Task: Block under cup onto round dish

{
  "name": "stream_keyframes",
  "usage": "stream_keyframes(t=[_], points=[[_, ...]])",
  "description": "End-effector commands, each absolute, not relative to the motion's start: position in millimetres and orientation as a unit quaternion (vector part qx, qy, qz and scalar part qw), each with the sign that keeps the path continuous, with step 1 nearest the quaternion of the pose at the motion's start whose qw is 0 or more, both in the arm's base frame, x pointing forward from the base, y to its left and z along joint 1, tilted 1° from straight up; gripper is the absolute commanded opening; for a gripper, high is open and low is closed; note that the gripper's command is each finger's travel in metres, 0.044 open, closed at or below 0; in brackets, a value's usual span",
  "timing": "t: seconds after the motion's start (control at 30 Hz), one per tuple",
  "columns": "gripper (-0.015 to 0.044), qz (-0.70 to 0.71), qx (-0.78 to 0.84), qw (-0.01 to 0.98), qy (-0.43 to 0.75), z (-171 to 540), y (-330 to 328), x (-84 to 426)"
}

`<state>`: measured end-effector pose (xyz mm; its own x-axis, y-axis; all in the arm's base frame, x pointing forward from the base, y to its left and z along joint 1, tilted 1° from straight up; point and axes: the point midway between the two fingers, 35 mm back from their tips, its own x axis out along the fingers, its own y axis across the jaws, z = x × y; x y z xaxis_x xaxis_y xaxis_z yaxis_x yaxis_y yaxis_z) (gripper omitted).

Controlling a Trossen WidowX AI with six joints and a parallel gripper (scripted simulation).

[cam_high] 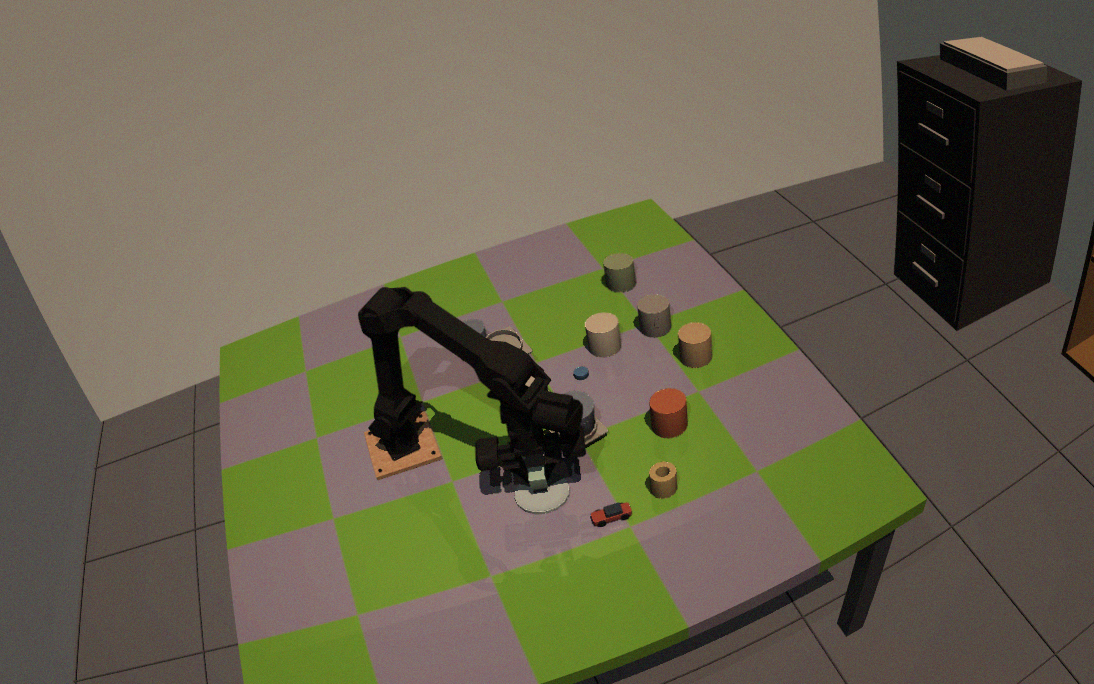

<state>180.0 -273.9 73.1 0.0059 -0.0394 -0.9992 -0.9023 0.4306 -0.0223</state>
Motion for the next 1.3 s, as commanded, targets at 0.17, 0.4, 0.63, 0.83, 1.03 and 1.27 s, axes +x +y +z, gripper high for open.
stream_keyframes(t=[0.17, 0.4, 0.63, 0.83, 1.03, 1.27], points=[[0.0, 0.366, -0.391, 0.591, 0.604, 62, -275, 180], [0.0, 0.366, -0.391, 0.591, 0.604, 51, -276, 180], [0.0053, 0.363, -0.392, 0.592, 0.604, 51, -275, 180], [0.021, 0.363, -0.392, 0.592, 0.604, 51, -275, 180], [0.0368, 0.363, -0.392, 0.592, 0.604, 51, -275, 180], [0.044, 0.365, -0.391, 0.591, 0.604, 105, -274, 180]])
